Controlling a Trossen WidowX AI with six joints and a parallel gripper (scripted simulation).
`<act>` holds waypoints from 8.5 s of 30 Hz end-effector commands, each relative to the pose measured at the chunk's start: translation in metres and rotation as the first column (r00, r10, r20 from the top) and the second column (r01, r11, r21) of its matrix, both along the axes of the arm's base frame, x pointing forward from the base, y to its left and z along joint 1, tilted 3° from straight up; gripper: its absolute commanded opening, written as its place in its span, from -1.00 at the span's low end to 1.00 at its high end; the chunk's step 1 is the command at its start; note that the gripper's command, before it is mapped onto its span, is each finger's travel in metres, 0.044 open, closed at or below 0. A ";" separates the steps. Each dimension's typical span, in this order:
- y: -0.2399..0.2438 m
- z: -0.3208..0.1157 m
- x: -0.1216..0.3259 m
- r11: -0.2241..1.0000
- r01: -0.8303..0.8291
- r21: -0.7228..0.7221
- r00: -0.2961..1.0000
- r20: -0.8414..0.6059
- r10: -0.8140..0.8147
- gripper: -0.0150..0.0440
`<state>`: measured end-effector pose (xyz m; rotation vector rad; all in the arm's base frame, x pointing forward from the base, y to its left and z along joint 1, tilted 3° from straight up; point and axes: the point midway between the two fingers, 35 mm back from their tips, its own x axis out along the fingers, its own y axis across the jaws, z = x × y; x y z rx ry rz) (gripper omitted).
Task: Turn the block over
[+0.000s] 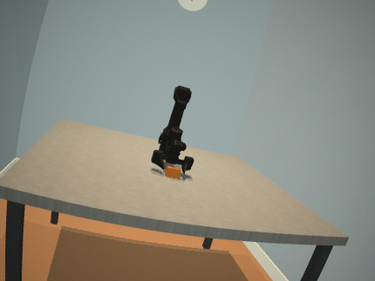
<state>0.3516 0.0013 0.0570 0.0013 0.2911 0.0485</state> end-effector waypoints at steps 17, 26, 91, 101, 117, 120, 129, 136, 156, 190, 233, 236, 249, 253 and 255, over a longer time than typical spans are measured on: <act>0.000 0.000 0.004 1.000 0.006 0.016 1.000 -0.031 -0.006 1.00; -0.003 0.025 0.014 1.000 0.021 0.018 0.949 -0.314 -0.014 1.00; 0.000 0.063 0.015 0.999 -0.037 -0.033 0.357 -0.934 -0.018 1.00; 0.000 0.048 0.016 0.999 -0.037 -0.033 0.357 -0.934 -0.018 1.00; 0.000 0.022 0.018 0.999 -0.037 -0.033 0.357 -0.934 -0.018 1.00; 0.000 0.020 0.018 0.999 -0.037 -0.033 0.357 -0.934 -0.018 1.00; 0.000 0.020 0.018 0.999 -0.037 -0.033 0.357 -0.934 -0.018 0.40; 0.000 0.020 0.018 0.999 -0.037 -0.033 0.357 -0.934 -0.018 0.24; 0.000 0.050 0.016 0.999 -0.037 -0.033 0.357 -0.934 -0.018 -0.49; 0.000 0.036 0.017 1.000 -0.016 -0.024 0.716 -0.698 -0.005 -0.49; -0.001 -0.007 0.031 1.000 0.002 -0.005 0.972 -0.235 -0.003 -0.49; 0.000 -0.008 0.029 1.000 0.002 -0.003 0.981 -0.193 -0.002 -0.49; 0.000 -0.004 0.011 1.000 0.001 0.005 1.000 -0.031 -0.001 -0.49; 0.000 -0.001 0.010 1.000 0.001 0.005 1.000 -0.011 -0.001 -0.49; 0.000 -0.001 0.010 1.000 0.001 0.006 1.000 -0.009 -0.001 -0.49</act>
